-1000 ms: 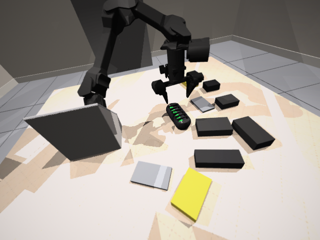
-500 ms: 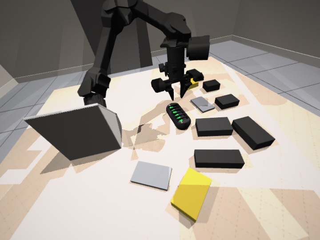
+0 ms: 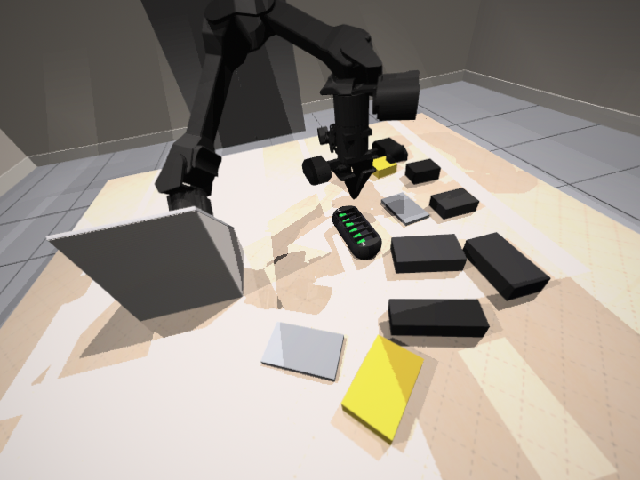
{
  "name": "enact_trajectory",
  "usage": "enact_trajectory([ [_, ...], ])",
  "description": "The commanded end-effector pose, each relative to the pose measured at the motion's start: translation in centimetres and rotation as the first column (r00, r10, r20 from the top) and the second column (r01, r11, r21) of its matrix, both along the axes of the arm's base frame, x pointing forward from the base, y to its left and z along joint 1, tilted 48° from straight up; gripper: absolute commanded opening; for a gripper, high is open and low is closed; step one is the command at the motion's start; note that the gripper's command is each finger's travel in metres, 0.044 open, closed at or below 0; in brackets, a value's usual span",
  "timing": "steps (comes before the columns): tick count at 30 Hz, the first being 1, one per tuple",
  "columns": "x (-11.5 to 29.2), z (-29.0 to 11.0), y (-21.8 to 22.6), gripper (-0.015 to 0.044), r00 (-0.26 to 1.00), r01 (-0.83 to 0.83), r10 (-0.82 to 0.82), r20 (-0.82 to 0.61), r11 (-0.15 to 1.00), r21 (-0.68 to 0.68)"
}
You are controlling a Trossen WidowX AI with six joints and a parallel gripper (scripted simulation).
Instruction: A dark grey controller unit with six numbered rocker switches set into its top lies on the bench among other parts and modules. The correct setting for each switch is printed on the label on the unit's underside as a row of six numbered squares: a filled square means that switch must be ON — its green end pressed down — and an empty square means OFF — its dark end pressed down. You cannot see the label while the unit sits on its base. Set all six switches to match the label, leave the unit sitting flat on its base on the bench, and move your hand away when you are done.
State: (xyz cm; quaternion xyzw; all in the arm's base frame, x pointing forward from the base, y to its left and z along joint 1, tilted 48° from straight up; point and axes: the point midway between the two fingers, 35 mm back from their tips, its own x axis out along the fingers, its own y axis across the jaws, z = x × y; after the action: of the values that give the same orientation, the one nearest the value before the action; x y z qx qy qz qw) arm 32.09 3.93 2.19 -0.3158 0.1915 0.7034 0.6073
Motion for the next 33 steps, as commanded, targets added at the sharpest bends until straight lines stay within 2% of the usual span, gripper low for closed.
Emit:
enact_trajectory([
  [1,0.0,0.0,0.0,0.0026,1.0,0.0,0.0,0.0,1.0,0.0],
  [17,0.0,0.0,0.0,0.044,1.0,0.0,0.0,0.0,1.0,0.0],
  [19,0.0,0.0,0.0,0.044,1.0,0.0,0.0,0.0,1.0,0.0],
  [26,3.9,-3.4,4.7,0.0256,1.0,-0.005,0.005,0.017,1.0,0.009],
  [33,4.0,-3.5,4.9,0.0072,1.0,-0.005,0.005,0.017,1.0,0.01],
])
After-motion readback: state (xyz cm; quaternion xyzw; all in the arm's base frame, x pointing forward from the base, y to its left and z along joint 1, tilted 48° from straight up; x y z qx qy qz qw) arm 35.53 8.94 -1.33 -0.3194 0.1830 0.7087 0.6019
